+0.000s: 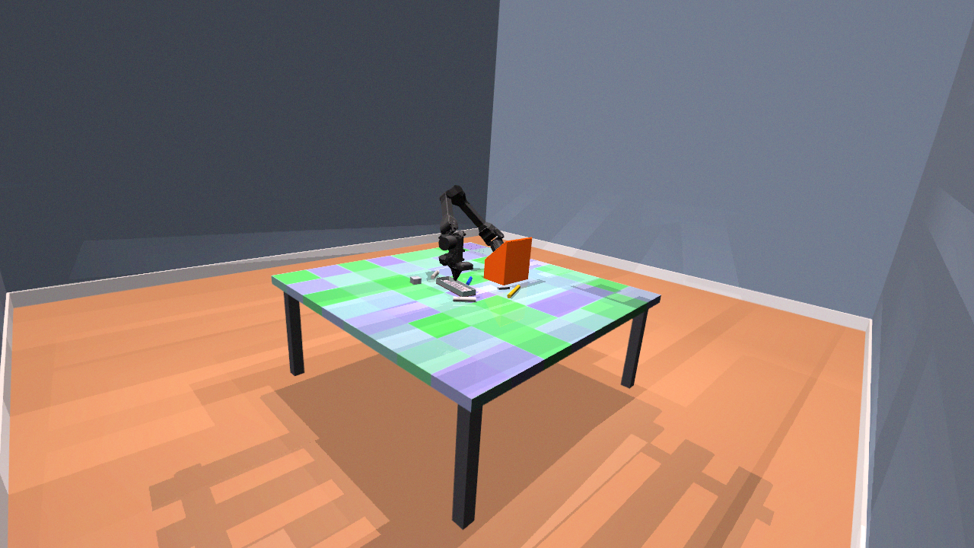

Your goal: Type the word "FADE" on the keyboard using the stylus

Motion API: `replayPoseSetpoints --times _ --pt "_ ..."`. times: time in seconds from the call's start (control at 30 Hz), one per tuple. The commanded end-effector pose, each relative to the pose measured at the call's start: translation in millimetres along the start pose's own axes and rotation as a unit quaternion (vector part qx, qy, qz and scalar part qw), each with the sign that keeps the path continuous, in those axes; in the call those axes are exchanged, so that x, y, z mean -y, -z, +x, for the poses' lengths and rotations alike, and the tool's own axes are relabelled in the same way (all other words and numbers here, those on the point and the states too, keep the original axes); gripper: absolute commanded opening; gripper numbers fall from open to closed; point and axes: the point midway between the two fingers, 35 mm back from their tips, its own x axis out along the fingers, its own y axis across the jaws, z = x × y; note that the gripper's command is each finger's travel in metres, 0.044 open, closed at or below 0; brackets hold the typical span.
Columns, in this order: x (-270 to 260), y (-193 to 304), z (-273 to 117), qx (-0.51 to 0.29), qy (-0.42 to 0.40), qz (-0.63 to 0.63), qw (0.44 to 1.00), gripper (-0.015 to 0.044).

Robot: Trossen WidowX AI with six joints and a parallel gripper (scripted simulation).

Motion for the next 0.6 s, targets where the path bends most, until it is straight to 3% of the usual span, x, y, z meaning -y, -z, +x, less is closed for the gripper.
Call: replayPoseSetpoints --times 0.0,0.17,0.33,0.57 --pt "1.7 2.6 0.2 0.000 0.002 -0.007 1.000 0.0000" --pt "10.9 1.4 0.1 0.000 0.002 -0.007 1.000 0.0000" --pt "70.7 1.2 0.0 0.000 0.004 -0.008 1.000 0.0000" --pt "73.0 1.4 0.0 0.000 0.004 -0.008 1.000 0.0000"
